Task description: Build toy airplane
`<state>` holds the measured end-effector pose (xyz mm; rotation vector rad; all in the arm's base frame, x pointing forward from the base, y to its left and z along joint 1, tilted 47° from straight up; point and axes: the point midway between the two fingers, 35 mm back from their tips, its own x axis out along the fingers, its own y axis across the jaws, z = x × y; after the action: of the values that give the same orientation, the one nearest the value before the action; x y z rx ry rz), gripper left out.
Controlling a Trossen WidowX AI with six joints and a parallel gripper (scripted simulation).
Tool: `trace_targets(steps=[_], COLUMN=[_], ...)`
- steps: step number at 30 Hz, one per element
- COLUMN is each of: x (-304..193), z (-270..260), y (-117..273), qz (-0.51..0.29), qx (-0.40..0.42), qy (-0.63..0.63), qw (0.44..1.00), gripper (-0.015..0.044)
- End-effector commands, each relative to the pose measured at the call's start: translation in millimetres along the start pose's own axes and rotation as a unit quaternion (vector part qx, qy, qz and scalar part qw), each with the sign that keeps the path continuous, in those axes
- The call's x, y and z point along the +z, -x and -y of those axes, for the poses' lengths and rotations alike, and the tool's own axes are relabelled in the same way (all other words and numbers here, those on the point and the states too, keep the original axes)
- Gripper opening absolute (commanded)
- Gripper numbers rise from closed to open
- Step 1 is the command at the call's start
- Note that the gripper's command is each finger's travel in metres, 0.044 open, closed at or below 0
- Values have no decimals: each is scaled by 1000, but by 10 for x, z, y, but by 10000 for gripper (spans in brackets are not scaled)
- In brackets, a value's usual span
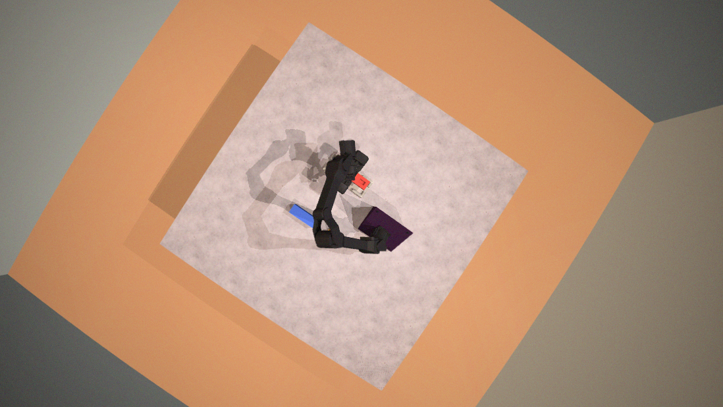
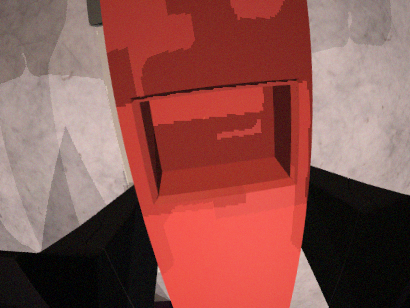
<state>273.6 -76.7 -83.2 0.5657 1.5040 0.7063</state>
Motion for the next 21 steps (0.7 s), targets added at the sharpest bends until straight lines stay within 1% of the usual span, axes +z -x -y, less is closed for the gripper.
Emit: trace_targets(steps=[1,14,21], x=[6,6,12], z=[15,15,21], y=[5,3,-99], qz=[1,1,1], qx=[-3,-3,-3], qy=[3,3,3], qw=[1000,1000,1000], gripper=[195,195,195])
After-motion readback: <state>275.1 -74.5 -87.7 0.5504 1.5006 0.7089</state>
